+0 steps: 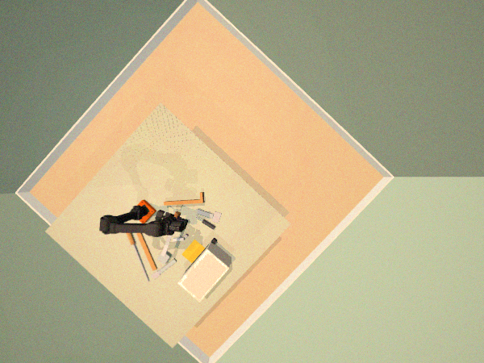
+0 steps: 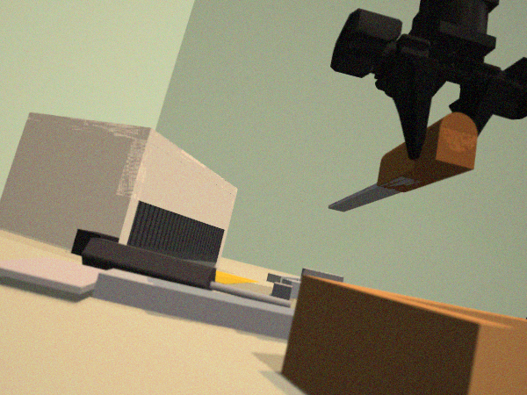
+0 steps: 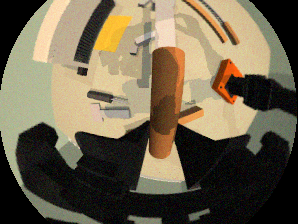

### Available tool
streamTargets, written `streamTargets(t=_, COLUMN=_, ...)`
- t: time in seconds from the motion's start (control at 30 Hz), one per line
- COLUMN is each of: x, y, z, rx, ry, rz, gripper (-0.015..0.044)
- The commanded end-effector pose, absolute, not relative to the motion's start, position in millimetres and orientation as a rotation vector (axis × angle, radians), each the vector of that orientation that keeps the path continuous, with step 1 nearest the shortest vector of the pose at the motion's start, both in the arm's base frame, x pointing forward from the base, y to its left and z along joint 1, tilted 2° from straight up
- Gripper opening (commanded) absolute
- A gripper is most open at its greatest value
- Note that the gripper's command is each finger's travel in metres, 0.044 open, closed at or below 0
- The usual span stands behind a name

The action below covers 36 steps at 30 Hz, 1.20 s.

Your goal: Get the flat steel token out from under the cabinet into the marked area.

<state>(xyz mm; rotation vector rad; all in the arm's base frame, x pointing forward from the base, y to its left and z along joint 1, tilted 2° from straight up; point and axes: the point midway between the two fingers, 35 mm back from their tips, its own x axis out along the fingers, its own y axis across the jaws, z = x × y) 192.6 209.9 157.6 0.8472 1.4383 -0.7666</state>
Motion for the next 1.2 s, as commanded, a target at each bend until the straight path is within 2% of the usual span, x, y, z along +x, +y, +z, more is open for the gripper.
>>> streamTargets(t=0.0, x=193.5, y=209.2, z=159.1, rx=0.819, ry=1.439, rz=-0.738, gripper=0.0000)
streamTargets(t=1.17, x=192.6, y=209.7, z=159.1, rx=0.604, ry=1.501, rz=-0.522, gripper=0.0000)
